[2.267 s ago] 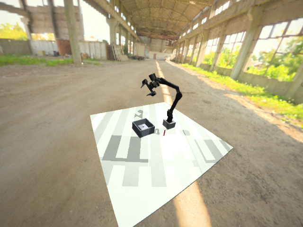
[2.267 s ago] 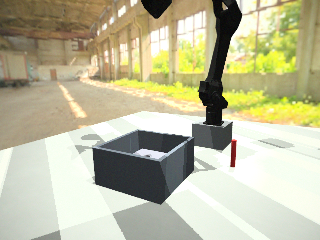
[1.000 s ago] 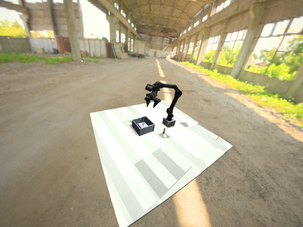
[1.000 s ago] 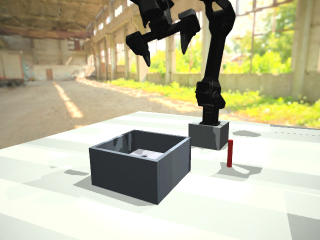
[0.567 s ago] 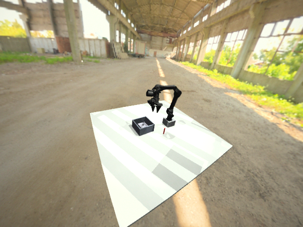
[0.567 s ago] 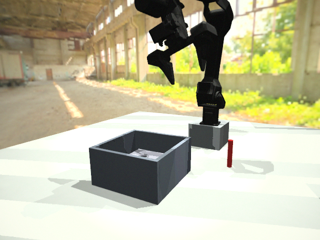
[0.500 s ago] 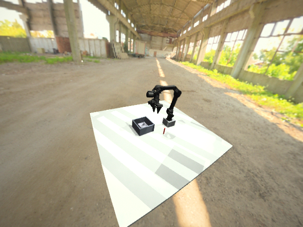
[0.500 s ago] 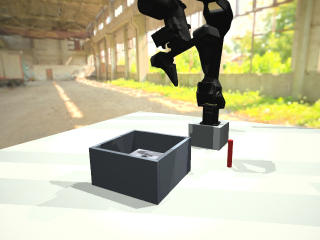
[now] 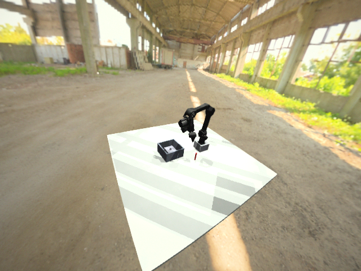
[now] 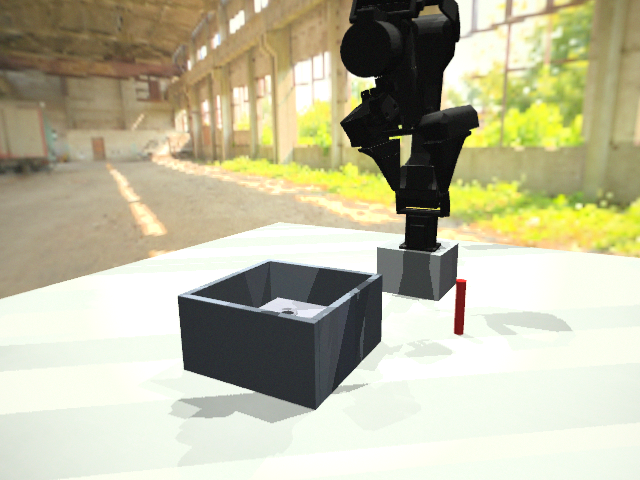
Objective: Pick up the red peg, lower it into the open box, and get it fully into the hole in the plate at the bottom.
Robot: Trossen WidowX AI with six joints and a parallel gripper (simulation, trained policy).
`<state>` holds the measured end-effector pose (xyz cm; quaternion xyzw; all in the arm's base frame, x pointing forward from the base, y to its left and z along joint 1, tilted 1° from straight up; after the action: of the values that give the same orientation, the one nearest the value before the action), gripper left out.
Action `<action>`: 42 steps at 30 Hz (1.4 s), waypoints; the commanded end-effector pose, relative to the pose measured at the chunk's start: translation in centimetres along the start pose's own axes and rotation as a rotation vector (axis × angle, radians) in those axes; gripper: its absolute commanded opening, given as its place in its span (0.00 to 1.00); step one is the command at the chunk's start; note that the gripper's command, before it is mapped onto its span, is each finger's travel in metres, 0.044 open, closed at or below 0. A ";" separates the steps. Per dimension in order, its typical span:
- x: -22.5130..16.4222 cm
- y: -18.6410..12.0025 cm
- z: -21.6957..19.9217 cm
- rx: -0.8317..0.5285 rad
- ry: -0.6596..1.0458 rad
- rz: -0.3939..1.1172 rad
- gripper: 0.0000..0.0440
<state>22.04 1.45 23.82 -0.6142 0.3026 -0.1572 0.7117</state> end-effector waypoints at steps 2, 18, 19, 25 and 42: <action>-0.9 1.7 0.8 -0.106 0.085 0.022 1.00; -4.6 8.7 3.9 -0.374 0.263 -0.088 1.00; -4.7 9.2 4.0 -0.380 0.264 -0.098 1.00; -5.3 11.7 4.8 -0.392 0.256 -0.156 1.00; -4.8 19.0 5.0 -0.334 0.182 -0.285 1.00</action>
<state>18.80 12.06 7.69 -0.7411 0.3037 -0.2574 0.5407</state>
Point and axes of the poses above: the point midway between the two fingers, 35 mm back from their tips, its own y axis out along the fingers, its own z axis across the jaws, x = y × z, the point moved 8 cm from there along -y, back along the fingers, and after that the axes turned 5 degrees about y, right-handed, at the moved point
